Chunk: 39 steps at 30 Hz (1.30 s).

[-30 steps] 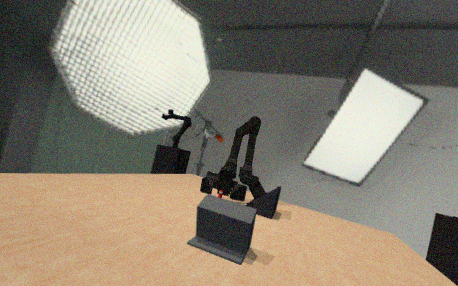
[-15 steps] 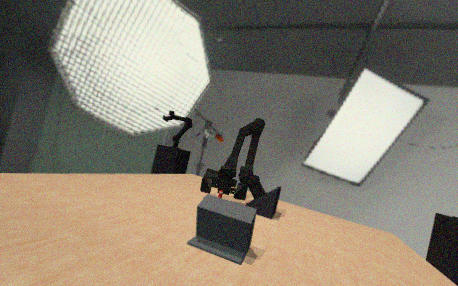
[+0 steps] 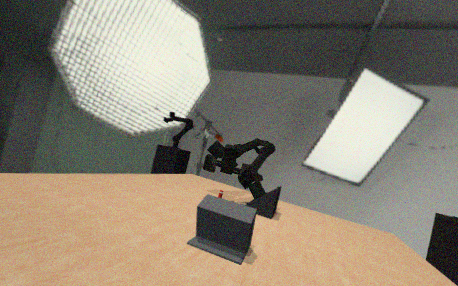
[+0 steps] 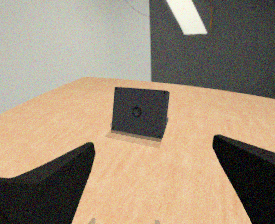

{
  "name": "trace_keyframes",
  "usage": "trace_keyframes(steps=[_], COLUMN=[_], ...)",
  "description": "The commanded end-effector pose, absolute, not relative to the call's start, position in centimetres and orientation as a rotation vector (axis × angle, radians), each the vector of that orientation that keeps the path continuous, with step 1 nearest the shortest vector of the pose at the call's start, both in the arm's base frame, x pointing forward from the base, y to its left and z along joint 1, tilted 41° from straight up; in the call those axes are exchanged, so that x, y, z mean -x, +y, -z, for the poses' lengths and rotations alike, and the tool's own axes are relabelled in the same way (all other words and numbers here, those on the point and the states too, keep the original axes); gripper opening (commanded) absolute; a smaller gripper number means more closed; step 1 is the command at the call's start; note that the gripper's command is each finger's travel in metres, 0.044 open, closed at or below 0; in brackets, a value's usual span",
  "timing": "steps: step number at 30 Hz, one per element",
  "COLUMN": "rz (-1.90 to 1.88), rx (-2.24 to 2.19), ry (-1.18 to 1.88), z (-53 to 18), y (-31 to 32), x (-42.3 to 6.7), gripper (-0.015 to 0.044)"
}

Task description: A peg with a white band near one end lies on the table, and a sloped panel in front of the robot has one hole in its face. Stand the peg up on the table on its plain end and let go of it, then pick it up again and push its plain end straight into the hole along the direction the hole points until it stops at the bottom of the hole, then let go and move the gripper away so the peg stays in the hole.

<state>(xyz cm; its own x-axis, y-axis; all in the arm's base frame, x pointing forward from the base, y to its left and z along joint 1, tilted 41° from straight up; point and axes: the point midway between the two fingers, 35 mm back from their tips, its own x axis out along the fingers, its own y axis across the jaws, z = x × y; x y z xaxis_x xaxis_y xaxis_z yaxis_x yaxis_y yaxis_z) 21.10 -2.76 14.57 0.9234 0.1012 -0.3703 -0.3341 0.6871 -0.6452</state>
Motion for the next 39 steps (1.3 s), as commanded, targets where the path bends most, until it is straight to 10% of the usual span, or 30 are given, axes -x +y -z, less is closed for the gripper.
trace_keyframes(steps=[1, 18, 39], rz=[-0.202, -0.162, -0.087], rx=[0.765, 0.655, 0.440], ry=[0.261, 0.169, 0.808], z=[-17.7, -21.0, -16.4], y=[-0.7, 1.3, -0.4], x=[-20.2, -18.4, -19.5], gripper=[0.0440, 0.0440, 0.0440])
